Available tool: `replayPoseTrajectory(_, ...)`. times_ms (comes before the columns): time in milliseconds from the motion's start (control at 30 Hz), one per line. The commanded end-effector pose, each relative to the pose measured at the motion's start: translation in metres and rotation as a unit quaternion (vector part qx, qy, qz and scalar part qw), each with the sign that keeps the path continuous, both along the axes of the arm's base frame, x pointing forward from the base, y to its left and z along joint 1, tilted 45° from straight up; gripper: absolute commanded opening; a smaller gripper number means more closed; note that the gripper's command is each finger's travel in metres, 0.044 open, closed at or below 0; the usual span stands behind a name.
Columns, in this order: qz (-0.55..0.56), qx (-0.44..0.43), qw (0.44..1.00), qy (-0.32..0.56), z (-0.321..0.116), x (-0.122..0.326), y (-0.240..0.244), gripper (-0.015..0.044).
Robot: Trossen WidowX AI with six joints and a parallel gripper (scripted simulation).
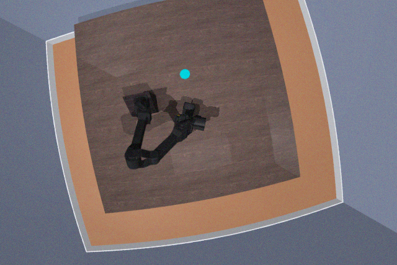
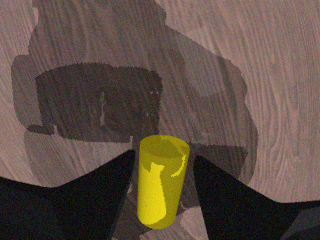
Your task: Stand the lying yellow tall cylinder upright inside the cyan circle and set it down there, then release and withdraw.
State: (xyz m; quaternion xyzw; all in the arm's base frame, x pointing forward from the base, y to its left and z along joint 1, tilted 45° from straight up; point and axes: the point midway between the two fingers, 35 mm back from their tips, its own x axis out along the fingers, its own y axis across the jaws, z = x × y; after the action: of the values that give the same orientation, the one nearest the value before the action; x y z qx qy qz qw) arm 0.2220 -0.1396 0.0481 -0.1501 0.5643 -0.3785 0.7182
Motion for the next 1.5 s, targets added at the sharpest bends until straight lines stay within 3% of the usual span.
replayPoseTrajectory(0, 0.002, 0.002, 1.000, 0.003, -0.003, -0.002, 0.000, 0.0105)
replayPoseTrajectory(1467, 0.002, 0.005, 1.000, 0.003, 0.072, -0.009, 0.077, 0.0105)
